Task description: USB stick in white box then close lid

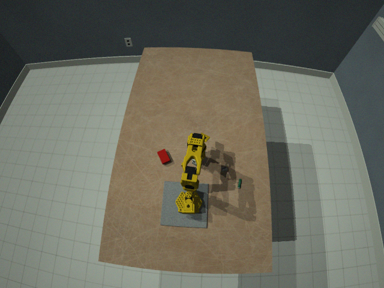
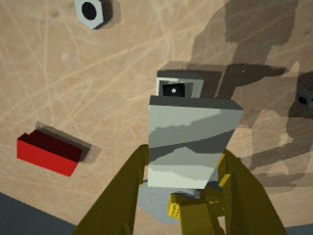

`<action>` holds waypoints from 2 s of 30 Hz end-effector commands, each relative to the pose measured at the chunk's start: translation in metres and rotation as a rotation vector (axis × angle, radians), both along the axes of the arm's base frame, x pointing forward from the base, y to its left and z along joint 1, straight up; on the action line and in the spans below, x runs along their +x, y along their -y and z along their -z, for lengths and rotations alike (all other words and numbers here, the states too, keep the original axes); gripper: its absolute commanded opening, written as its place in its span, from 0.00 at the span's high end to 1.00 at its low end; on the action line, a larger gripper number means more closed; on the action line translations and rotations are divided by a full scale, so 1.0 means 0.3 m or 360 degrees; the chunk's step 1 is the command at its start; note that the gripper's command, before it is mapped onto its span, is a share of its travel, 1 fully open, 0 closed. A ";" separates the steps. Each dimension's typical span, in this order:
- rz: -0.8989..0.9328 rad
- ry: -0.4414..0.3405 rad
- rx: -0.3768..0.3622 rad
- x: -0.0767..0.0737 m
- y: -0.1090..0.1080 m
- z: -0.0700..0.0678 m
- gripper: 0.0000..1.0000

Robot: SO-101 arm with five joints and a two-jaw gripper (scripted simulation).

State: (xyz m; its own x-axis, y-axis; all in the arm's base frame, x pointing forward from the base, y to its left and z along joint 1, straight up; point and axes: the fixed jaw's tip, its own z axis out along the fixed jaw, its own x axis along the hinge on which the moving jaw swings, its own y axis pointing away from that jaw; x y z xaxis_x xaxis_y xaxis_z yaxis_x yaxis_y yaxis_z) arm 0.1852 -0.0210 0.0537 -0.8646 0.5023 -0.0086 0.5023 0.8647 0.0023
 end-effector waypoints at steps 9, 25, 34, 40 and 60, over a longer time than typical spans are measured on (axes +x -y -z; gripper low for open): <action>-0.0006 -0.0001 0.0002 -0.004 0.003 0.028 0.78; -0.0006 -0.0001 0.0002 -0.005 0.003 0.045 0.78; -0.0006 -0.0001 0.0002 -0.005 0.002 0.046 0.78; -0.0006 -0.0001 0.0002 -0.002 0.000 0.053 0.78; -0.0006 -0.0001 0.0002 0.003 -0.005 0.067 0.78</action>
